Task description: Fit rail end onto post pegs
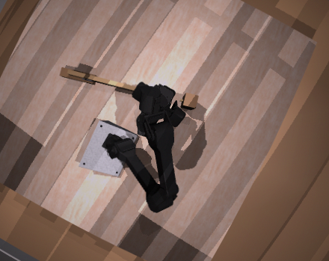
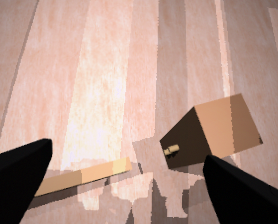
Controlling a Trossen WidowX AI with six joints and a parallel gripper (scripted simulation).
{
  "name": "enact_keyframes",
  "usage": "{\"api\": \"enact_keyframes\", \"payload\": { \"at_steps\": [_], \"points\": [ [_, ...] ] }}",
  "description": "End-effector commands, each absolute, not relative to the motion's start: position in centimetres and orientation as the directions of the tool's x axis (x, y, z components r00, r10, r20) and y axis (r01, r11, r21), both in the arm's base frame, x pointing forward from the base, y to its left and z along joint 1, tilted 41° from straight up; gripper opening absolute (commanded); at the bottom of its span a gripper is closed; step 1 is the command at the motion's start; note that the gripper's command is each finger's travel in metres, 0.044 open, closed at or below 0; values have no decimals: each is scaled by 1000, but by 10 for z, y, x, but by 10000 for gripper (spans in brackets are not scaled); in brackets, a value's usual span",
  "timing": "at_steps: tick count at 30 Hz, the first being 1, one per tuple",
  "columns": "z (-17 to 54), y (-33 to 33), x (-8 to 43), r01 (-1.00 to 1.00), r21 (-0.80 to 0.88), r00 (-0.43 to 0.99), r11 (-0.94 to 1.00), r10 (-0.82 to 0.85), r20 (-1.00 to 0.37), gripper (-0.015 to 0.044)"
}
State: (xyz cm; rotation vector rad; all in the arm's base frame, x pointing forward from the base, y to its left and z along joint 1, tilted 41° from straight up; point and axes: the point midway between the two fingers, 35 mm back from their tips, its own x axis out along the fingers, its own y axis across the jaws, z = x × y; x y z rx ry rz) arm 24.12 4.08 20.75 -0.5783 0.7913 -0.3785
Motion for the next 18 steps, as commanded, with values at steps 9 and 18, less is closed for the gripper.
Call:
{"api": "enact_keyframes", "payload": {
  "at_steps": [9,18],
  "points": [
    [143,36,258,-581,-722,445,376,-596,-669,440],
    [74,21,259,-980,-184,191,-78,-642,-742,440]
  ]
}}
